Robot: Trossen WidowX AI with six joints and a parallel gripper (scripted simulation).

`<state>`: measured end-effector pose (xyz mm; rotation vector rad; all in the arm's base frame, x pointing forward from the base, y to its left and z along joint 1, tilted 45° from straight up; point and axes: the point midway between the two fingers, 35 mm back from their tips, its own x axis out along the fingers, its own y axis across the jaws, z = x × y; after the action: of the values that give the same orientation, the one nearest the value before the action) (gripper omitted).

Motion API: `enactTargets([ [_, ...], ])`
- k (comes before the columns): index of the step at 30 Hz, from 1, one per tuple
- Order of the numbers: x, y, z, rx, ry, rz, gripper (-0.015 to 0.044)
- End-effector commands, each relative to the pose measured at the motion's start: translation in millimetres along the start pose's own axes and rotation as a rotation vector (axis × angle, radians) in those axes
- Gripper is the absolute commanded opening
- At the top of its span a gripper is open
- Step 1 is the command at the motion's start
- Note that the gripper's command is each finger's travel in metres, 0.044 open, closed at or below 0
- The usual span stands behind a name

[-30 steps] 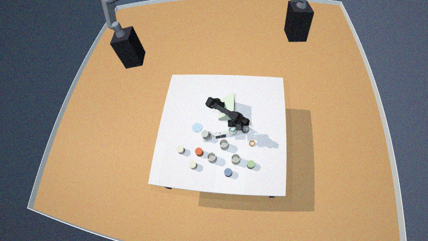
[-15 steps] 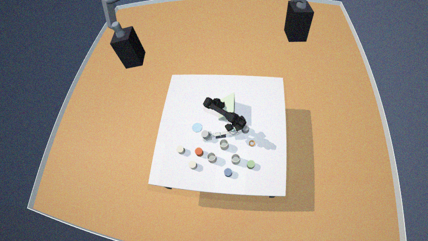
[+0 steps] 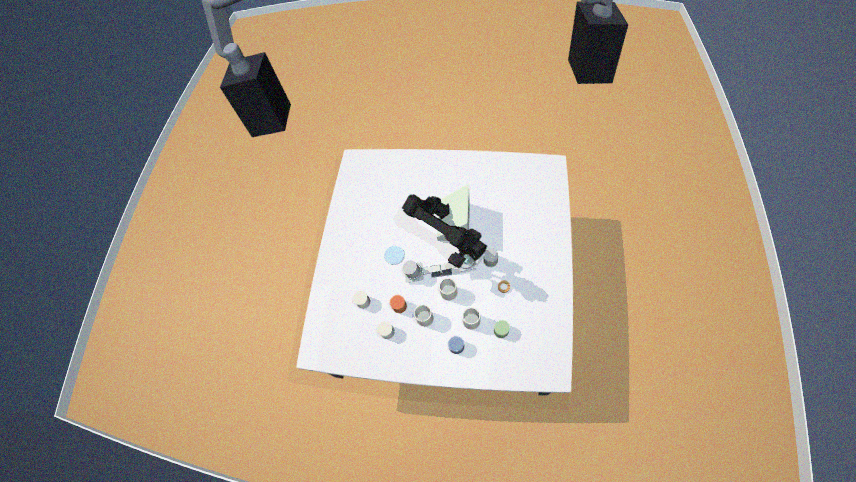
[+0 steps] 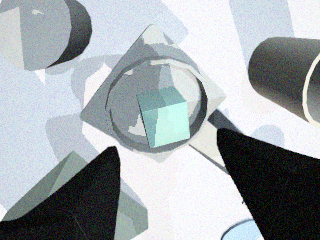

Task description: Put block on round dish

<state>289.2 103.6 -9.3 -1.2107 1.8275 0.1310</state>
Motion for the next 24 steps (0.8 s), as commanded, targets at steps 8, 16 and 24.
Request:
enactTargets([
  [8,14,-1,-2,-0.028,0.003,-0.004,0.0260],
  [16,23,-2,-2,-0.028,0.003,-0.005,0.0260],
  [24,36,-2,-2,-0.028,0.003,-0.005,0.0260],
])
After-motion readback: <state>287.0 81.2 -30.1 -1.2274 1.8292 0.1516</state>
